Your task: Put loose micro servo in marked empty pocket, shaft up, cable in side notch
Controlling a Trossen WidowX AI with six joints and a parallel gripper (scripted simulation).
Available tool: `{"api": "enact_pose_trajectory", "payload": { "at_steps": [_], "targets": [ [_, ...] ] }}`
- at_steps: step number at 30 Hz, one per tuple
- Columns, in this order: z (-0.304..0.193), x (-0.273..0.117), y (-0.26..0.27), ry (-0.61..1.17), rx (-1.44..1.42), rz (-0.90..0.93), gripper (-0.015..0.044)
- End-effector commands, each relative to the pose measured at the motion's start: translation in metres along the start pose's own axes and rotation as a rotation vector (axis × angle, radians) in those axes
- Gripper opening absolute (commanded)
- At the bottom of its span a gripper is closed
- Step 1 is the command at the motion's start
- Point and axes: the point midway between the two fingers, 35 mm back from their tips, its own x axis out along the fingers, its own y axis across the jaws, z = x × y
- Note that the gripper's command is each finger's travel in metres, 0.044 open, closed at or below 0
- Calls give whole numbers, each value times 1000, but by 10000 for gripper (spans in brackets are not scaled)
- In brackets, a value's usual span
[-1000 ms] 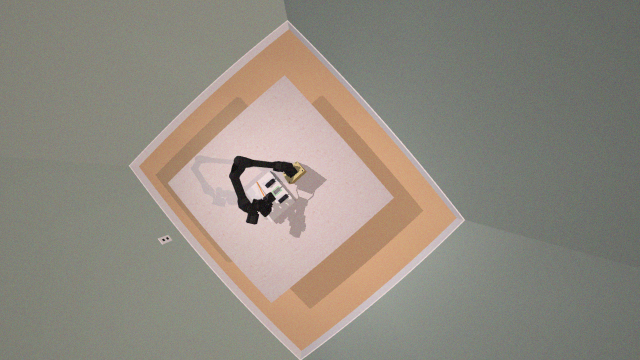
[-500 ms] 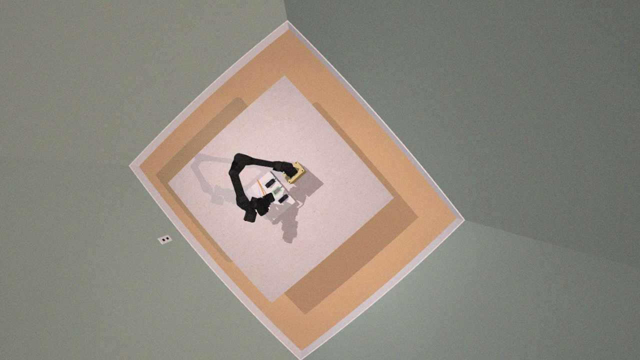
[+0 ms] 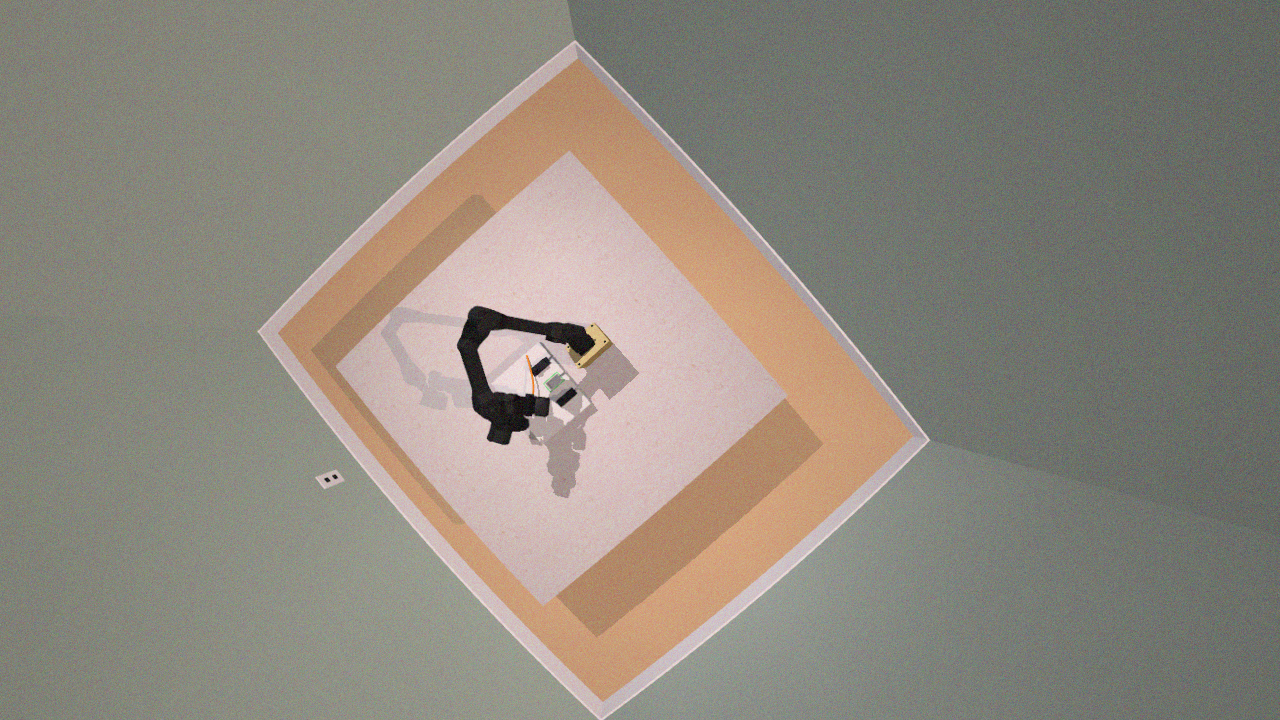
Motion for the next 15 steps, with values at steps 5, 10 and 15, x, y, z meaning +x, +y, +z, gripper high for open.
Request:
{"api": "enact_pose_trajectory", "payload": {
  "at_steps": [5,10,15],
  "targets": [
    [-1,-1,-2,-4,291,-5,0],
    [-1,-1,-2,-4,464,-5,0],
    [-1,-1,-2,-4,637,-4,0]
  ]
}}
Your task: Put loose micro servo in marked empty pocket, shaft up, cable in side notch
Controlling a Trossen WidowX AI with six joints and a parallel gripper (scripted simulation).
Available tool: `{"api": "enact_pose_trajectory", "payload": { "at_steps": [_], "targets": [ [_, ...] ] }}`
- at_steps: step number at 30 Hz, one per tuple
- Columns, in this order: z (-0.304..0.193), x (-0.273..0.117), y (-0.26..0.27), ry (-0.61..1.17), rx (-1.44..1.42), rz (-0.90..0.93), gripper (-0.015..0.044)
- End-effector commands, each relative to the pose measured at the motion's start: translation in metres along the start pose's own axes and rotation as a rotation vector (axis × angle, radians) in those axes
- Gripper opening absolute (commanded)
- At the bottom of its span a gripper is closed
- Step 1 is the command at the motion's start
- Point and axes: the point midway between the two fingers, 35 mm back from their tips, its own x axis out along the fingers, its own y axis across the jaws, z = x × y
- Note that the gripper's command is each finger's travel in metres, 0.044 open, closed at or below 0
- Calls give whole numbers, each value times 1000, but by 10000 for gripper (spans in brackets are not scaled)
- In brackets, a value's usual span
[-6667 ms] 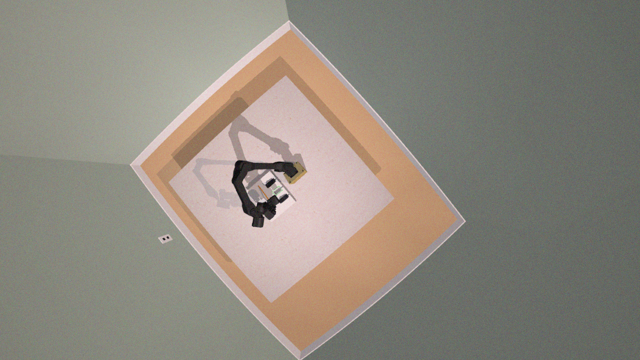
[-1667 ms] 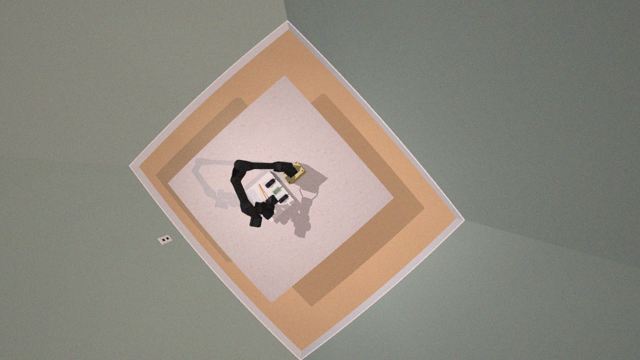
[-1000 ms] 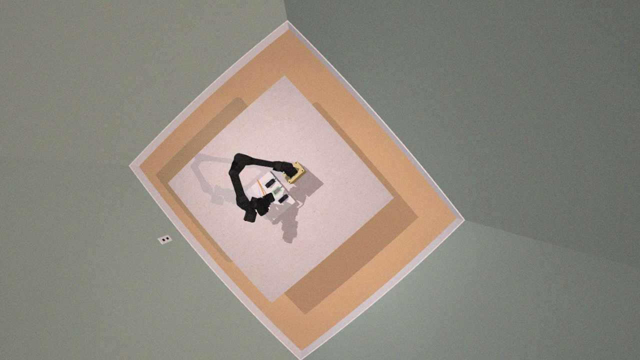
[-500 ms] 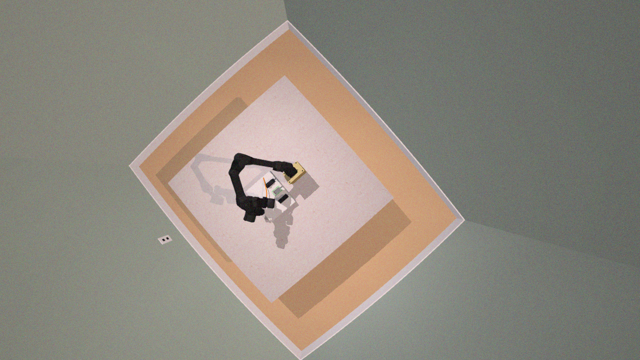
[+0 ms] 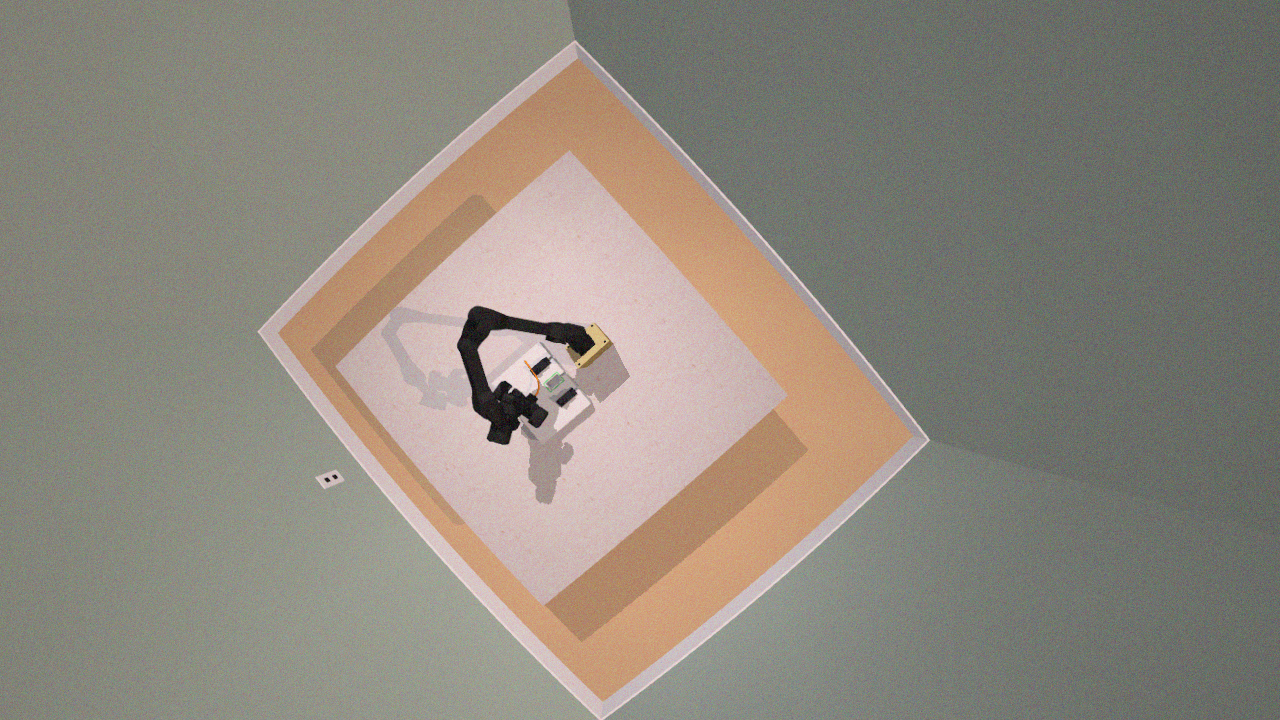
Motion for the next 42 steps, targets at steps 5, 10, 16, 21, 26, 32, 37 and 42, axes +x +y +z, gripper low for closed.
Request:
{"api": "enact_pose_trajectory", "payload": {
  "at_steps": [5,10,16,21,26,32,37,42],
  "targets": [
    [0,-1,-2,-5,238,-3,0],
    [0,-1,-2,-5,238,-3,0],
    [-13,-1,2,-5,238,-3,0],
    [-35,-1,7,-4,237,-2,0],
    [-57,-1,13,-3,236,-2,0],
    [-86,-1,20,-2,235,-2,0],
    [-106,-1,25,-1,234,-2,0],
    [-106,1,25,-1,234,-2,0]
  ]
}}
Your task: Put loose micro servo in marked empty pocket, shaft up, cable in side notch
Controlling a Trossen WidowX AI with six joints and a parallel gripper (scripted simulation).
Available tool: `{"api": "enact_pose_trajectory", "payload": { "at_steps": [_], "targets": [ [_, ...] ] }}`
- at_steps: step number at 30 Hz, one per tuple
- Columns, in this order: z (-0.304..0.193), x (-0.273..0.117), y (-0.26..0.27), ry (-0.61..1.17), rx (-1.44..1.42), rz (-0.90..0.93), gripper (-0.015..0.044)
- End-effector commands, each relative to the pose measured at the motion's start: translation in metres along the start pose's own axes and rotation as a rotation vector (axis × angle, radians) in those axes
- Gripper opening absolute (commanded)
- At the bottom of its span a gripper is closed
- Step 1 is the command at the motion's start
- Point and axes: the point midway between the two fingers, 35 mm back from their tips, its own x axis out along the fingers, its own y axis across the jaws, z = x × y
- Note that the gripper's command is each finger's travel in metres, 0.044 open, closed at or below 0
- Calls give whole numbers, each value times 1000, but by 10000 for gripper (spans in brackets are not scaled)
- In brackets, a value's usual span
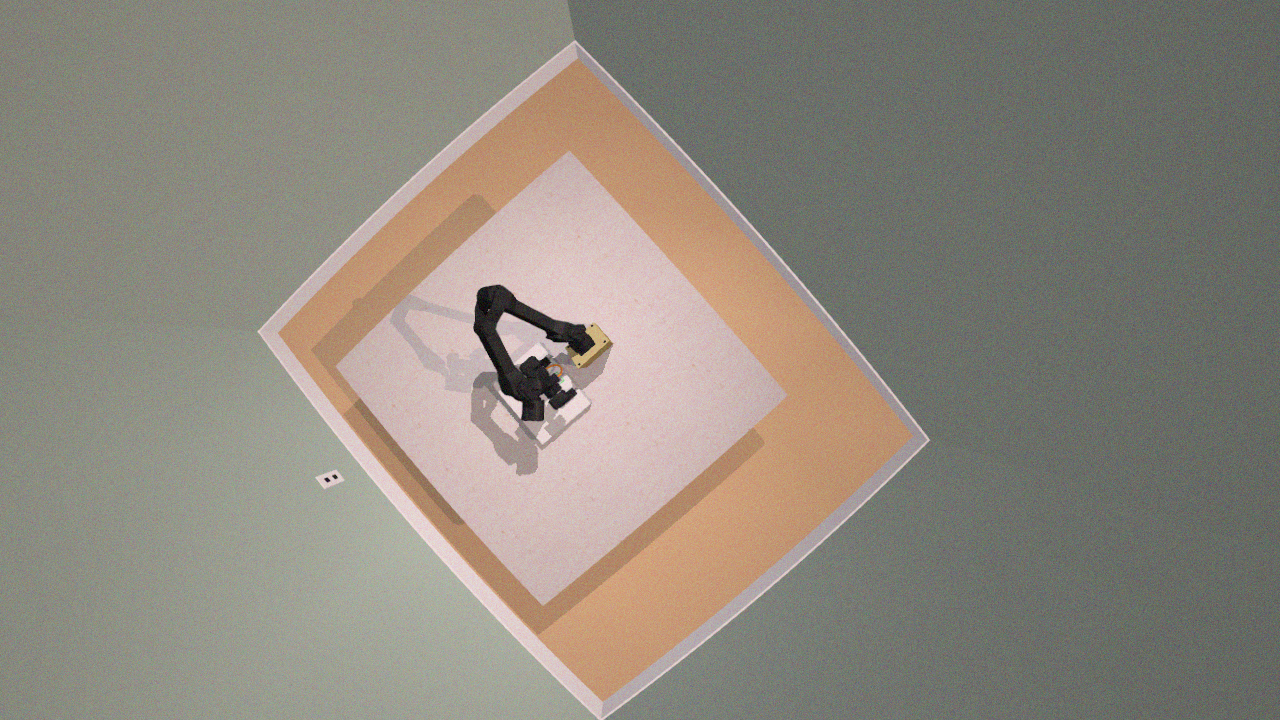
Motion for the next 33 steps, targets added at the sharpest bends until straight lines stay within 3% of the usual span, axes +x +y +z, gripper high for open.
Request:
{"api": "enact_pose_trajectory", "payload": {
  "at_steps": [1,33],
  "targets": [
    [-2,0,0,-8,11,11,0],
    [-1,24,1,-8,11,10,0]
  ]
}}
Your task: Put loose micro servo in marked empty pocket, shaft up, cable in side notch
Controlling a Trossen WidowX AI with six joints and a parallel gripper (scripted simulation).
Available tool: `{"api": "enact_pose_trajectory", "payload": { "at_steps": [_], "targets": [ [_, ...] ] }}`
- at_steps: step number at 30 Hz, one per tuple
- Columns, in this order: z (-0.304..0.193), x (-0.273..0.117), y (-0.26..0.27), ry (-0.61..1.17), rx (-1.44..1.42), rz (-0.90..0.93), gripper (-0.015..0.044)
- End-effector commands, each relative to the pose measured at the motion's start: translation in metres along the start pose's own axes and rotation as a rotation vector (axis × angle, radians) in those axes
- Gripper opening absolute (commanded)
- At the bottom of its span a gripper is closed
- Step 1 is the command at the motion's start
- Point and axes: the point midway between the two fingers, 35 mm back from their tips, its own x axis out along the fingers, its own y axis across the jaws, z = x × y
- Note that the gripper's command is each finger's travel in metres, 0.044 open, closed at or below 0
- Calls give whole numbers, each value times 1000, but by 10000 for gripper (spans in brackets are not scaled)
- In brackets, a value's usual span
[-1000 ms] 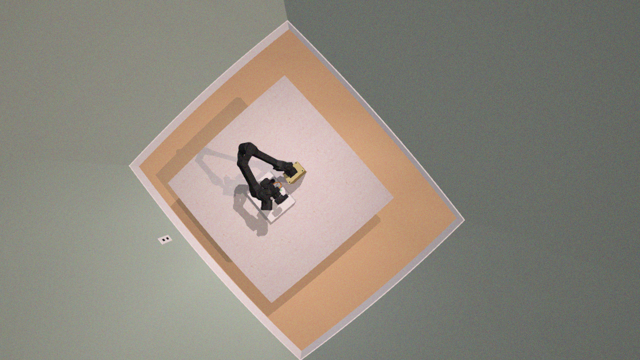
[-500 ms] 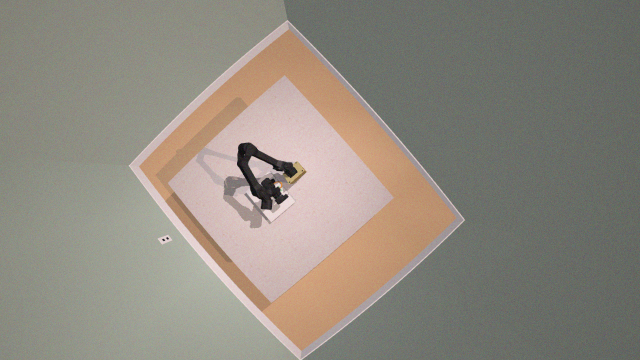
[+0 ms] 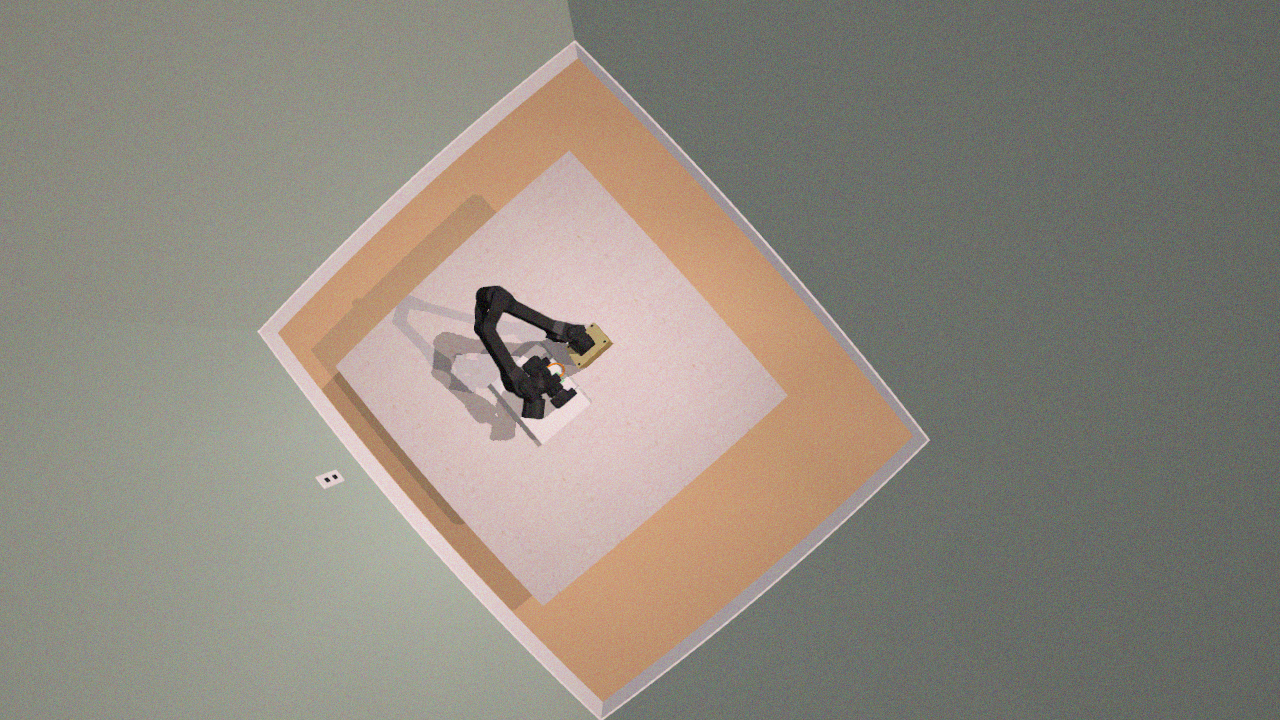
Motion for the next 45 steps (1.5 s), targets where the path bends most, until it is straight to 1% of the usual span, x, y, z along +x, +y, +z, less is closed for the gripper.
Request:
{"api": "enact_pose_trajectory", "payload": {
  "at_steps": [1,45],
  "targets": [
    [1,4,0,-3,-4,-5,0],
    [1,37,-1,-4,-4,-6,0]
  ]
}}
